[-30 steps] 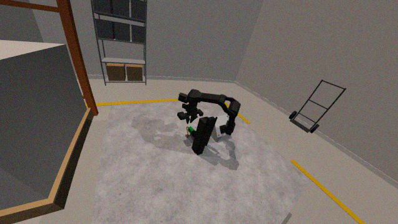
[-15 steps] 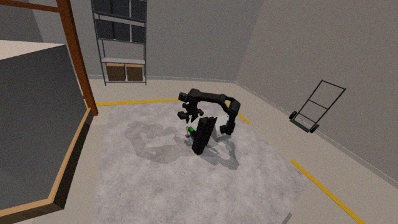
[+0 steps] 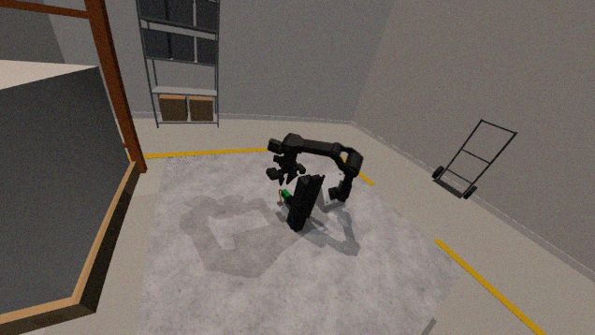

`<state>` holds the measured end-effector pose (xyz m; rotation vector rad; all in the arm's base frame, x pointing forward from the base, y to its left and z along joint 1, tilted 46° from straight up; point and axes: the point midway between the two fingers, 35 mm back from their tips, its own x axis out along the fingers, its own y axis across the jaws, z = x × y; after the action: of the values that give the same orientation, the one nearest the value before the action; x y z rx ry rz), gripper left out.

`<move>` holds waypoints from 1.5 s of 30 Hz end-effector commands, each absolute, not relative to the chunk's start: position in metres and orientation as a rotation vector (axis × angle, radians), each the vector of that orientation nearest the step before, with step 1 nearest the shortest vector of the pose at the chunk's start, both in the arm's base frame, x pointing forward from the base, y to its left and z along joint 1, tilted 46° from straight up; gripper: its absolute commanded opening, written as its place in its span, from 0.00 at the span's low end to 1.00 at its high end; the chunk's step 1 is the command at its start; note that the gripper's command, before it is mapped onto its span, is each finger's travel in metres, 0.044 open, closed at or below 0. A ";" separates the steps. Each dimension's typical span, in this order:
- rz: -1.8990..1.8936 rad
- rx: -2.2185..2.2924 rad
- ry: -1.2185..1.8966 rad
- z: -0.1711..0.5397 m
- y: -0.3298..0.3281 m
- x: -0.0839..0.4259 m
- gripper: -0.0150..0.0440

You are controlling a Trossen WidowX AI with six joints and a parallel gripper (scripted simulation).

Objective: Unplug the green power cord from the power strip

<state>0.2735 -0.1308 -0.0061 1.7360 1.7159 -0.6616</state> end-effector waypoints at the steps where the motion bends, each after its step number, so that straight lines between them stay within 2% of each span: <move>1: -0.664 1.745 1.727 -0.002 -0.123 0.271 0.53; 37: -0.662 1.747 1.729 0.006 -0.097 0.268 0.53; 38: -0.660 1.739 1.724 0.007 -0.099 0.270 0.48; 45: -0.660 1.739 1.724 0.007 -0.099 0.270 0.40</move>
<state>0.2696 -0.0991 0.0070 1.7398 1.7241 -0.6604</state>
